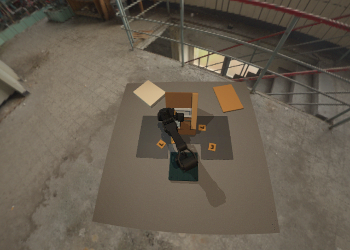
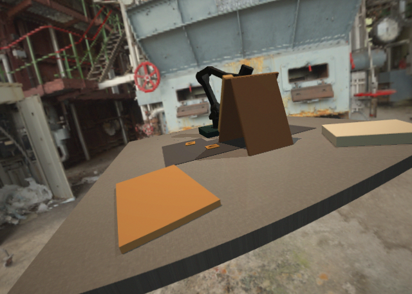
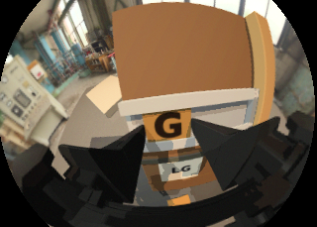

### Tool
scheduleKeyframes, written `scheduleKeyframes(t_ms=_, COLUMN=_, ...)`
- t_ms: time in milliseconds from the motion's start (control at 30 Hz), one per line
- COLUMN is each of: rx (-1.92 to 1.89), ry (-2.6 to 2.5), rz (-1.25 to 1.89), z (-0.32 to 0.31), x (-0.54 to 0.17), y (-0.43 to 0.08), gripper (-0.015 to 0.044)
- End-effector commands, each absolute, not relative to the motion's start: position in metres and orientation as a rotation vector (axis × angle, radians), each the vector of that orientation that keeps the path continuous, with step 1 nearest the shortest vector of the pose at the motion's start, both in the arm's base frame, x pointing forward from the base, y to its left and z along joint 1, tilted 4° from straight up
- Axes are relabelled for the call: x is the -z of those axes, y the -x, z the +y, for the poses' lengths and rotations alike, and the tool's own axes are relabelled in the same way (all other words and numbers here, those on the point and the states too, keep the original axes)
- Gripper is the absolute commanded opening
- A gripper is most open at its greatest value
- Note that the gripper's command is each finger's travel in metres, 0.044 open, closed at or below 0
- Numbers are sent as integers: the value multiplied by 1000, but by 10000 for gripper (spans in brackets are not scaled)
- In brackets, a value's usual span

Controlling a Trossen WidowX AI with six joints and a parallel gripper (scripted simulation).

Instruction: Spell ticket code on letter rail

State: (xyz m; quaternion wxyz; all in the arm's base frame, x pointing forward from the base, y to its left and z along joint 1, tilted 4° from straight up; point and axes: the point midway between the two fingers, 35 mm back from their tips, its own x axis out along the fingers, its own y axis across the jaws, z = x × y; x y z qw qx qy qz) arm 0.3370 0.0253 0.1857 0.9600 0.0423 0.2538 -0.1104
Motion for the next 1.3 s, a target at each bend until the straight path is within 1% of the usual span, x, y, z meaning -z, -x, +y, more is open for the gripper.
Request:
scheduleKeyframes(t_ms=0, rx=221, ry=-84, rz=514, z=23, x=-186, y=-336, gripper=0)
scheduleKeyframes(t_ms=1267, rx=221, ry=-82, rz=514, z=2, x=-185, y=-332, gripper=0)
